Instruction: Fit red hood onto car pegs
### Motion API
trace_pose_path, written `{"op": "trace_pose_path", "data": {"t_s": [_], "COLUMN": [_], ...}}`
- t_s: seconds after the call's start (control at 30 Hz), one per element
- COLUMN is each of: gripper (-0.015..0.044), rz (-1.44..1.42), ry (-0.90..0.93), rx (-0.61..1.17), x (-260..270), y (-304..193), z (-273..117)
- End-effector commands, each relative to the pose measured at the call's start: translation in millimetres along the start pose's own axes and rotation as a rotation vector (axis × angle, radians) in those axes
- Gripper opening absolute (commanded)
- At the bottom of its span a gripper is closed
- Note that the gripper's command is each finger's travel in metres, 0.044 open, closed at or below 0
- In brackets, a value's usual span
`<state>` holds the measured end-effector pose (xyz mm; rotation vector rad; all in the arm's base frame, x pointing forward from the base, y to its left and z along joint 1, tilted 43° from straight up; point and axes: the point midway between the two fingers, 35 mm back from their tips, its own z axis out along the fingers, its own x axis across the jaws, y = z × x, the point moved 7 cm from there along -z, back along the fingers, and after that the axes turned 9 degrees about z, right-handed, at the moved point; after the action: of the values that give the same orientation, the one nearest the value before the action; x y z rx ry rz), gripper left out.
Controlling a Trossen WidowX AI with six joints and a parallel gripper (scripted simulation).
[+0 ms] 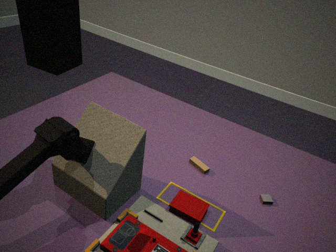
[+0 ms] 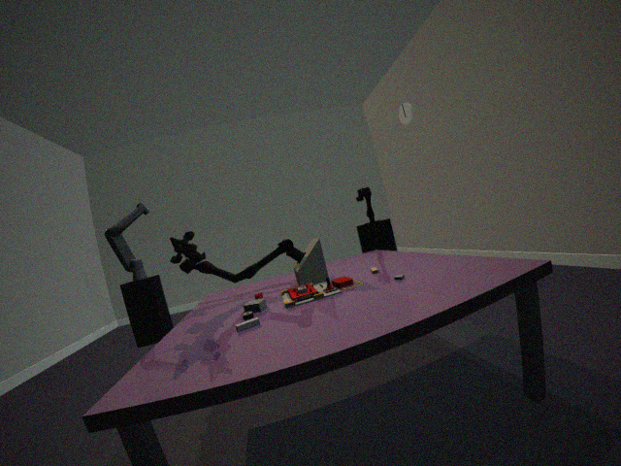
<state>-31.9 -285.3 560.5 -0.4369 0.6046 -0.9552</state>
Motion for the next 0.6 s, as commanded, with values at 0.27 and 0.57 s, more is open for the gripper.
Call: {"op": "trace_pose_path", "data": {"t_s": [0.27, 0.57], "gripper": [0.0236, 0.0440], "rz": [-0.194, -0.387], "ry": [-0.045, -0.179], "rx": [-0.096, -0.167], "x": [-54, -115], "y": [22, 56], "z": [30, 56]}}
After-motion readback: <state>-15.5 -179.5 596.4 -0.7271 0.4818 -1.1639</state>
